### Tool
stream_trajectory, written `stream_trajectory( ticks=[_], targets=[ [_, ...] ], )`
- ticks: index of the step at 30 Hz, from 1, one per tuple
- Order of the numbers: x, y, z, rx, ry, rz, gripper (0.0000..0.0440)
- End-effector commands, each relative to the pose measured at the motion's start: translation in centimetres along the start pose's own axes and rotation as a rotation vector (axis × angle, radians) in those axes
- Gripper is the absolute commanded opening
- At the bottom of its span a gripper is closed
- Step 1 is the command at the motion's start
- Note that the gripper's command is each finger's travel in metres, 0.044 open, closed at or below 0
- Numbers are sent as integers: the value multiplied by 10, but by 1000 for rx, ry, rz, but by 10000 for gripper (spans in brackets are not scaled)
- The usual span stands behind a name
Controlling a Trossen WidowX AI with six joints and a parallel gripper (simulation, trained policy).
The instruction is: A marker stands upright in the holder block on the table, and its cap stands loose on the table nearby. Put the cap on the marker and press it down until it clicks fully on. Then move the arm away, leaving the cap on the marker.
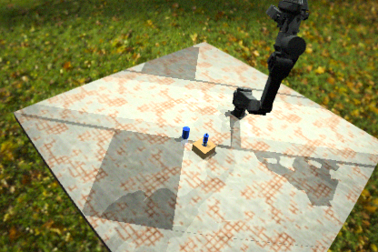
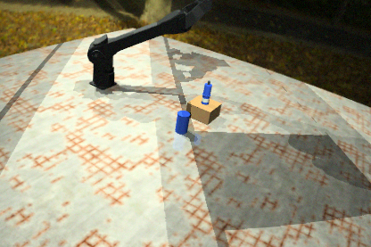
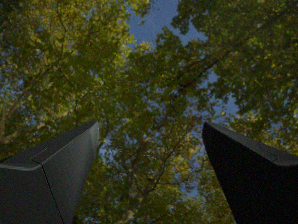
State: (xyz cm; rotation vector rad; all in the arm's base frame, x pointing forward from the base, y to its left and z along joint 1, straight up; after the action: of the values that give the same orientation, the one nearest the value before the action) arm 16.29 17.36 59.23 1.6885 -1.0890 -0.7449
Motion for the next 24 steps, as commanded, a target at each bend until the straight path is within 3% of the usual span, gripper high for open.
stream_trajectory(
  ticks=[1, 24],
  targets=[
    [0, 6, 12, 39, 10, -46, 310],
    [0, 22, 62, 196, 114, -261, 308]
  ],
)
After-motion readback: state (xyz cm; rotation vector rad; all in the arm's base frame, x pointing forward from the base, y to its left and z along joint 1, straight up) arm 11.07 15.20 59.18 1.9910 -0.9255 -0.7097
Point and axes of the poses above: the point midway between the two fingers, 35 mm back from their tips, its own y axis out along the fingers, its own z axis across the jaws, x = y × z, the point moved 8 cm from there along -y, back along the fingers, and after that the axes turned 15 degrees about y, right-handed, at the moved point
